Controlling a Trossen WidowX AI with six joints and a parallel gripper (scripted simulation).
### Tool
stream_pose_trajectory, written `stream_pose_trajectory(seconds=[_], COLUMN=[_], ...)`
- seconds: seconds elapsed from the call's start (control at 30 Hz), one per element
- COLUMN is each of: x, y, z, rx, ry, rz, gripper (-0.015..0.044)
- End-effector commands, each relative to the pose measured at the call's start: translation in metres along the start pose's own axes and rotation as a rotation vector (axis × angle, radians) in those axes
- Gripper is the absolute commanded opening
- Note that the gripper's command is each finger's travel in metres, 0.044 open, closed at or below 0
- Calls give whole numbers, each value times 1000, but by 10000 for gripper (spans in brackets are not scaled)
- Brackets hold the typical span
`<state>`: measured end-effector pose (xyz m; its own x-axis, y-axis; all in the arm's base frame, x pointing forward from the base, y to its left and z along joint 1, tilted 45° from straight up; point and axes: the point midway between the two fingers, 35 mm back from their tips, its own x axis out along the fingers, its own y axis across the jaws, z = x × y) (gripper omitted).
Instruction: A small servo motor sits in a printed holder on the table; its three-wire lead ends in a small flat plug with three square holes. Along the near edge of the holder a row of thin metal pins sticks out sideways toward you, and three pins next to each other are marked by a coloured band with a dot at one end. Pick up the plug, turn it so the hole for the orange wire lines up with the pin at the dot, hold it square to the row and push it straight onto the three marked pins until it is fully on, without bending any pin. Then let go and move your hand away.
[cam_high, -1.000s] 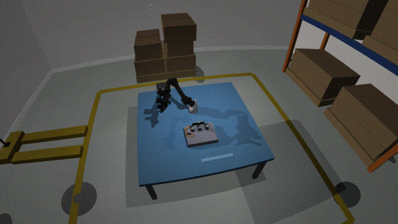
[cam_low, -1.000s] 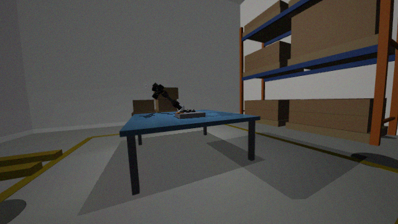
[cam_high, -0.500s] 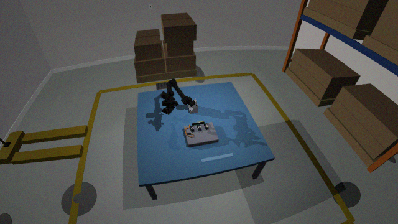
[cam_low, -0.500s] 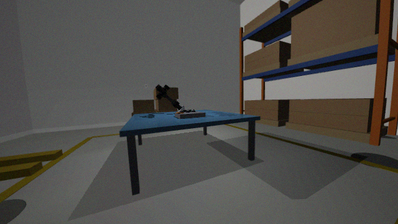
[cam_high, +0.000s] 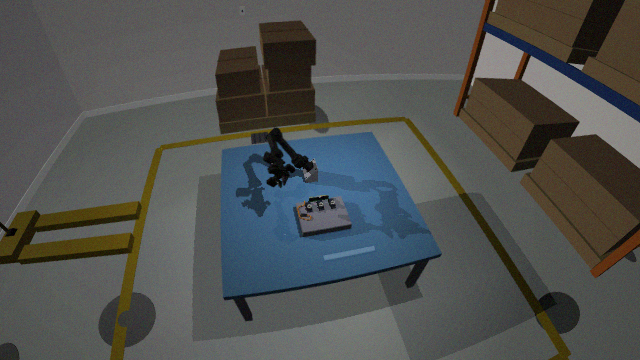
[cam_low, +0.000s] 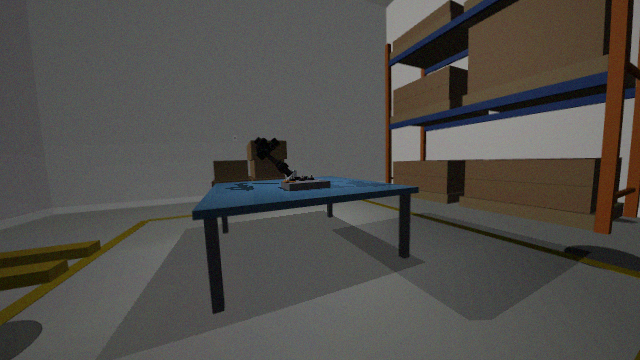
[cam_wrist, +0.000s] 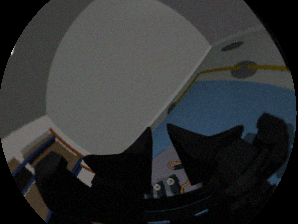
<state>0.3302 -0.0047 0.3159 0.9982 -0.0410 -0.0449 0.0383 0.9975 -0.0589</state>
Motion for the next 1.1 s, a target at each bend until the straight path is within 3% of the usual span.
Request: stream_pose_trajectory(seconds=[0.0,1.07], x=[12,74], y=[-1,-8], z=[-10,-107], rx=[-56,-644], ry=[81,810], rz=[-20,-26], gripper=[115,115])
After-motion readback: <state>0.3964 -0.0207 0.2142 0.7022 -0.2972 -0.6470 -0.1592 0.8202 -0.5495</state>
